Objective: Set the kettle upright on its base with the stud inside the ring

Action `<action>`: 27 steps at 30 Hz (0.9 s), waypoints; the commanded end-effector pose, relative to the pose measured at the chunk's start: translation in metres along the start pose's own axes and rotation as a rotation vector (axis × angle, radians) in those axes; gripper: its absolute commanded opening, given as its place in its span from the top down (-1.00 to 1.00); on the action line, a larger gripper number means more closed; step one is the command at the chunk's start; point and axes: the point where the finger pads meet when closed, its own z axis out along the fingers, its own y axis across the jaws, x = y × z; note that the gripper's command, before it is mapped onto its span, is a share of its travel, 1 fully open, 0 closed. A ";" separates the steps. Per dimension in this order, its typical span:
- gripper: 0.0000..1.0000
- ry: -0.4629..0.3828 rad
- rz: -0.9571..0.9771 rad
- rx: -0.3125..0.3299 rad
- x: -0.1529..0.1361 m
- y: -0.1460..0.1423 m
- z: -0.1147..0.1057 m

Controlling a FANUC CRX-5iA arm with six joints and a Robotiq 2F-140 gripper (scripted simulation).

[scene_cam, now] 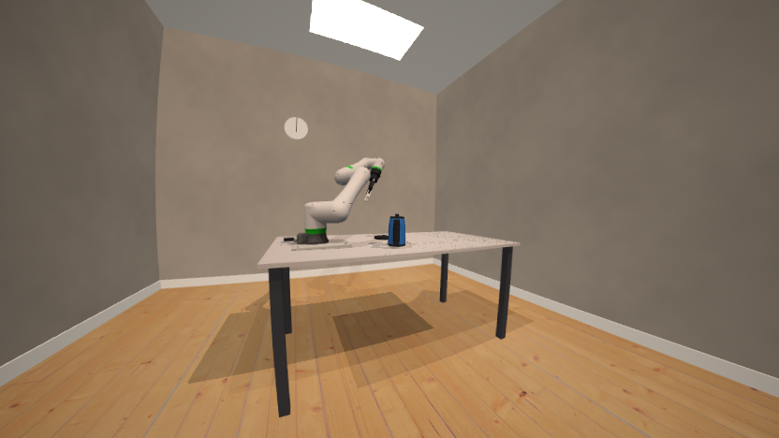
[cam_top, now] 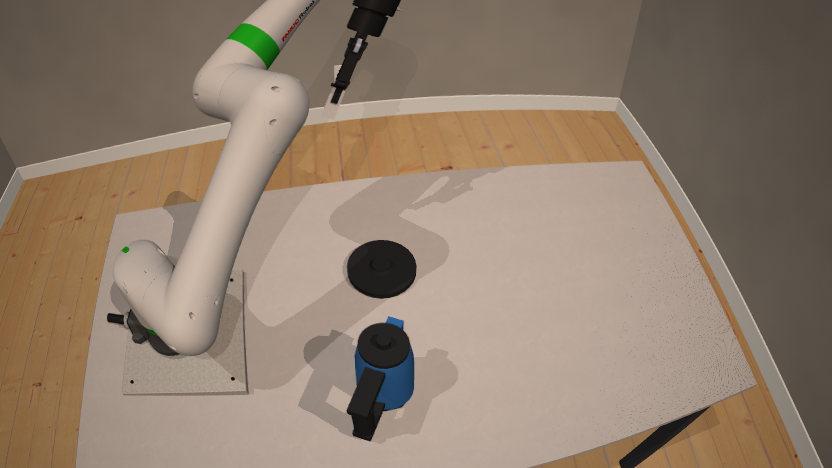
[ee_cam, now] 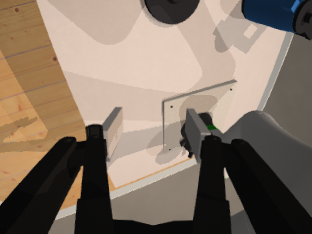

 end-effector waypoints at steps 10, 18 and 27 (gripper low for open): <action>0.06 -0.011 0.198 0.088 0.039 0.045 0.002; 0.06 -0.024 0.385 0.165 0.072 0.090 0.009; 0.06 -0.053 0.735 0.296 0.120 0.183 0.033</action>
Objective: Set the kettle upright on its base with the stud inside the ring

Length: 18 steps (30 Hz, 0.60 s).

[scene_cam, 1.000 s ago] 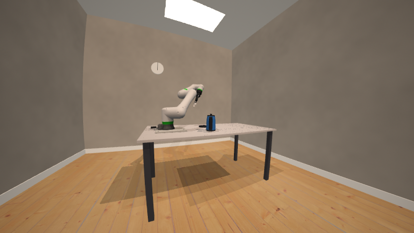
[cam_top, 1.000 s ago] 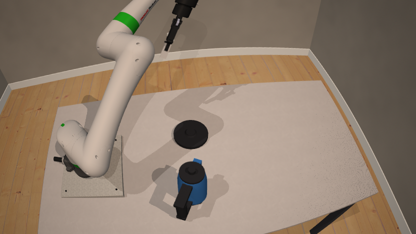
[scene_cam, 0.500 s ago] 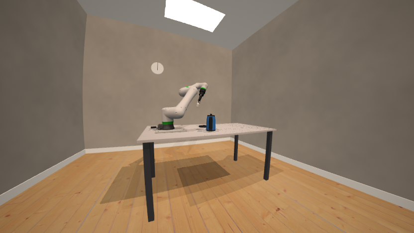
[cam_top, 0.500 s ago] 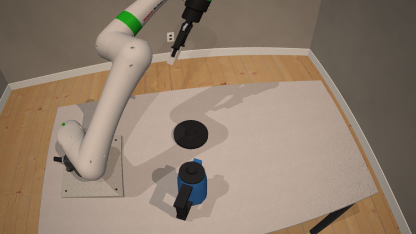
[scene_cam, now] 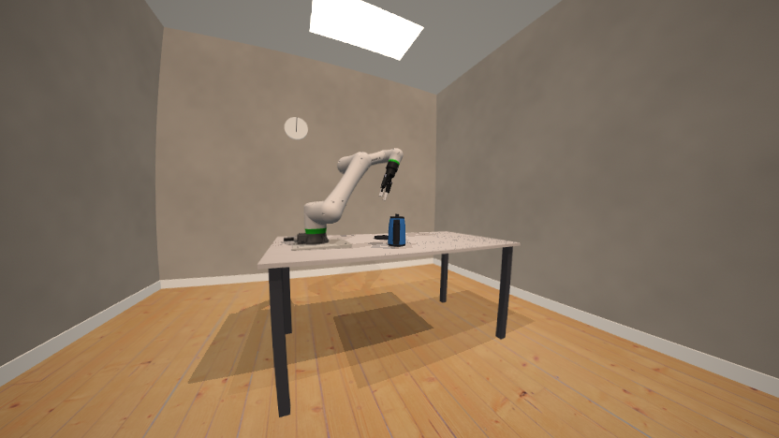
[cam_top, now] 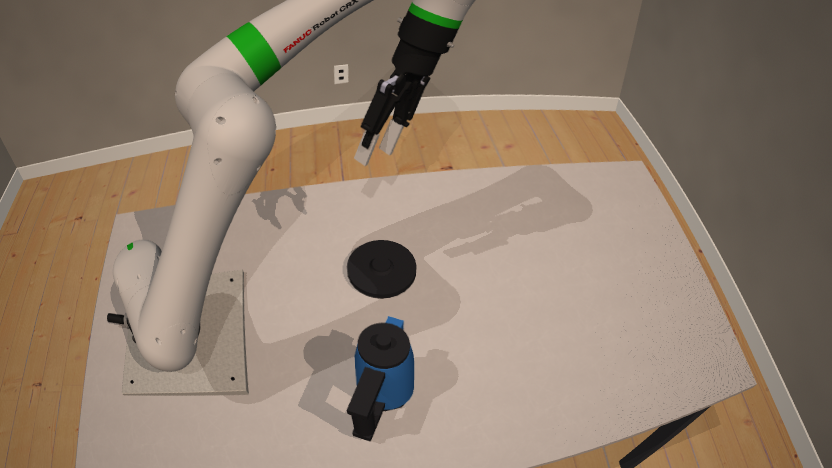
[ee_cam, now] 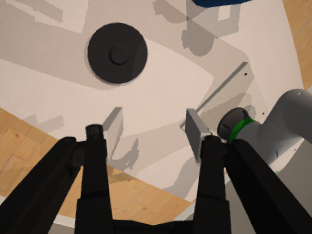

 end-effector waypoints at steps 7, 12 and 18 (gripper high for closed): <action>0.06 -0.023 0.385 0.145 0.096 0.070 0.011; 0.06 -0.035 0.551 0.198 0.132 0.107 0.021; 0.06 -0.051 0.781 0.268 0.174 0.163 0.039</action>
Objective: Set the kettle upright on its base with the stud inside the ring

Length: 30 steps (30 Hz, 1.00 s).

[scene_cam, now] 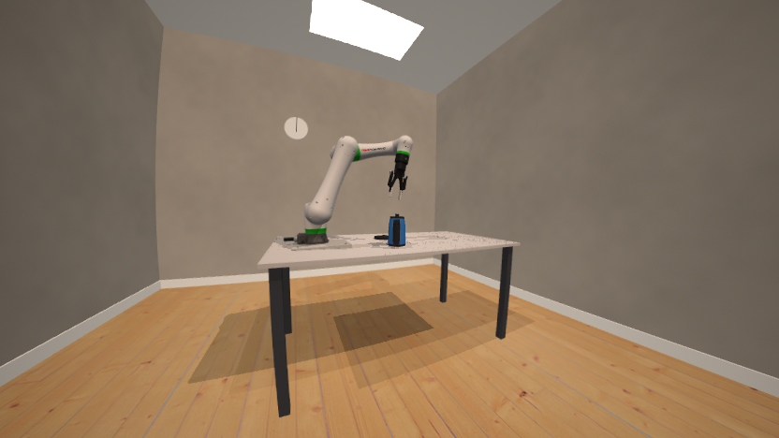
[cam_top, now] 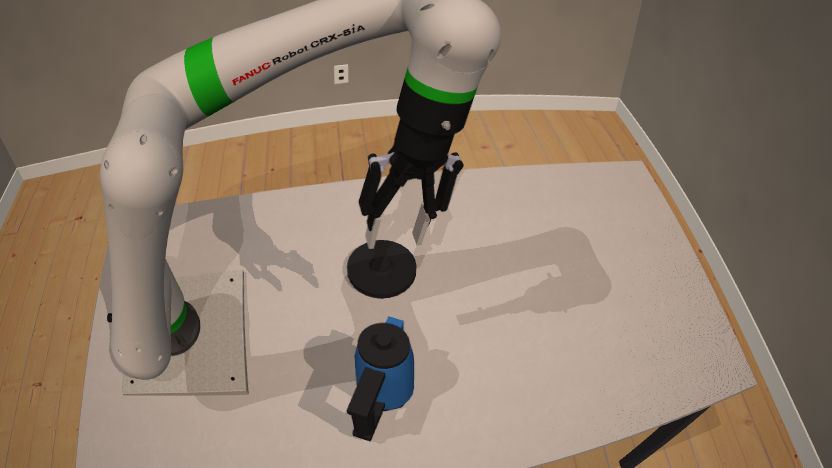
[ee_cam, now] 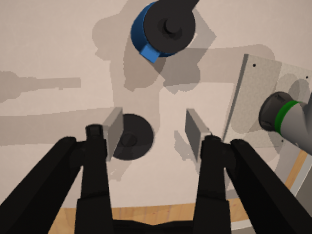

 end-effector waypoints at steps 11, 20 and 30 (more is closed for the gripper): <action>0.06 -0.018 0.395 0.131 0.115 0.048 0.016; 0.06 -0.025 0.544 0.175 0.154 0.074 0.025; 0.06 -0.026 0.586 0.186 0.164 0.082 0.028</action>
